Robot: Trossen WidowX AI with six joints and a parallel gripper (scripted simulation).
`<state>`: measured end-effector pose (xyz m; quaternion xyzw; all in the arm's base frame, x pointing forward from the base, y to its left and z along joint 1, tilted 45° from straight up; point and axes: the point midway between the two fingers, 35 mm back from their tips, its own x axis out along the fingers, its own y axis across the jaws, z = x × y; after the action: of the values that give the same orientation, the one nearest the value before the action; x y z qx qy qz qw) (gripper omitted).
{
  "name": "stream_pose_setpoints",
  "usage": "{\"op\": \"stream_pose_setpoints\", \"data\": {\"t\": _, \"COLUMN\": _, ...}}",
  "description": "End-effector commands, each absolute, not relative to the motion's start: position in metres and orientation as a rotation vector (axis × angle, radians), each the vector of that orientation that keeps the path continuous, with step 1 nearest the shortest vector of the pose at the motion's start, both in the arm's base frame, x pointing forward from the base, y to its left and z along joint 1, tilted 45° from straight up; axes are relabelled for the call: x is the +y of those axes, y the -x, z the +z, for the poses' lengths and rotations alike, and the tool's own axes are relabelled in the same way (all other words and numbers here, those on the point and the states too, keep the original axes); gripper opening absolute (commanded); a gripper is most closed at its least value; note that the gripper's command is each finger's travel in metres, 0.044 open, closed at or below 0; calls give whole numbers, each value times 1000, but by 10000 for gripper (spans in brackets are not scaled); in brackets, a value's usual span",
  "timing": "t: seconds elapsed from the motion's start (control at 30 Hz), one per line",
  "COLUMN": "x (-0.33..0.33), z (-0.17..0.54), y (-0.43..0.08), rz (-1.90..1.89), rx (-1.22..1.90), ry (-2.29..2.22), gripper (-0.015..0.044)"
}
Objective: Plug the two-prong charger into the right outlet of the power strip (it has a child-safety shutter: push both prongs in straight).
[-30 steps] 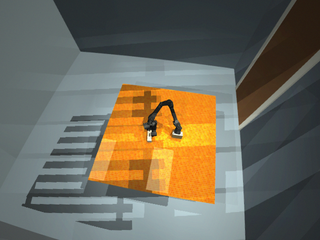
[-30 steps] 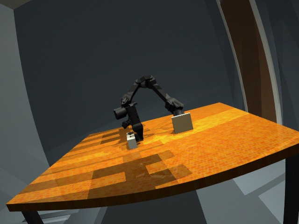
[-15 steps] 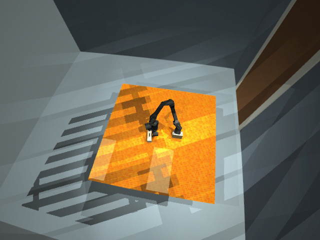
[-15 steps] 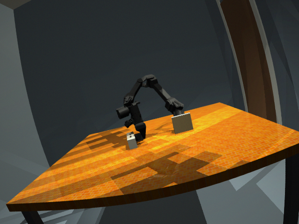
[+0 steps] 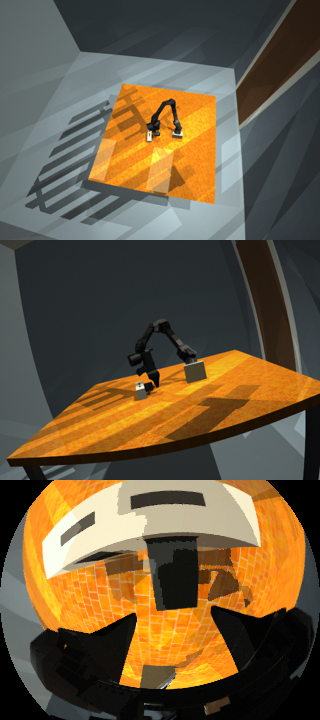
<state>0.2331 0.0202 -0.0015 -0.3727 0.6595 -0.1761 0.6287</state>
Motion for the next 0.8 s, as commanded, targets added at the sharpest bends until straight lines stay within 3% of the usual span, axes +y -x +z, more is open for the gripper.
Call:
{"op": "stream_pose_setpoints", "data": {"t": 0.0, "x": 19, "z": -1, "y": -227, "rz": -402, "rx": 1509, "ry": 850, "gripper": 440}}
{"op": "stream_pose_setpoints", "data": {"t": 0.5, "x": 15, "z": 0, "y": -216, "rz": -398, "rx": 1503, "ry": 856, "gripper": 440}}
{"op": "stream_pose_setpoints", "data": {"t": 0.77, "x": 61, "z": 39, "y": -224, "rz": -183, "rx": 1082, "ry": 883, "gripper": 440}}
